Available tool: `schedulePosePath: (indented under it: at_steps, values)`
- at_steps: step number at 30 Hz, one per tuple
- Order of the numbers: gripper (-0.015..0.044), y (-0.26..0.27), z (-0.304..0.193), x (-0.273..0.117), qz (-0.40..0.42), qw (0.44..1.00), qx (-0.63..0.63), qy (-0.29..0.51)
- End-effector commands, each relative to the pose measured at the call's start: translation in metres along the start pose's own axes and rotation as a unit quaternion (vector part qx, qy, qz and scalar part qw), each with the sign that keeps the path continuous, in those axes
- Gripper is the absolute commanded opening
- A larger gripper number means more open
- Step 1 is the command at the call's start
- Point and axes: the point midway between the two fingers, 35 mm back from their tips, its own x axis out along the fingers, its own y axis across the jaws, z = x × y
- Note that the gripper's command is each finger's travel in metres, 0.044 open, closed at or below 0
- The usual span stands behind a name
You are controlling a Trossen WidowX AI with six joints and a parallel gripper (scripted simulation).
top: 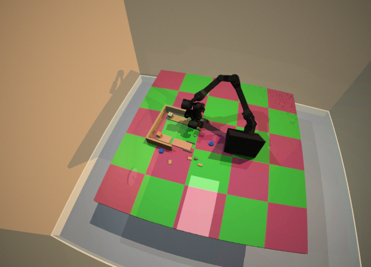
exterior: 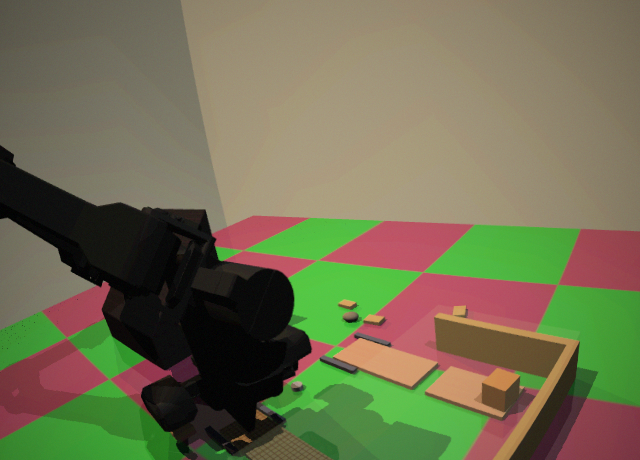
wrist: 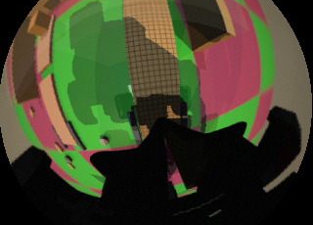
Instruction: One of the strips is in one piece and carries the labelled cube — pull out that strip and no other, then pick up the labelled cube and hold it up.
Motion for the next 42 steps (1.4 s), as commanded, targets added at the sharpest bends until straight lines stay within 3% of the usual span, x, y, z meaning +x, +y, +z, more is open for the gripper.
schedulePosePath:
  at_steps: [1, 42]
  values:
    - [0.0000, 0.0008, -0.0009, 0.0016, 0.000, 1.000, -0.003, 0.001]
    - [0.0000, 0.0009, -0.0004, 0.0050, 0.000, 1.000, -0.003, 0.001]
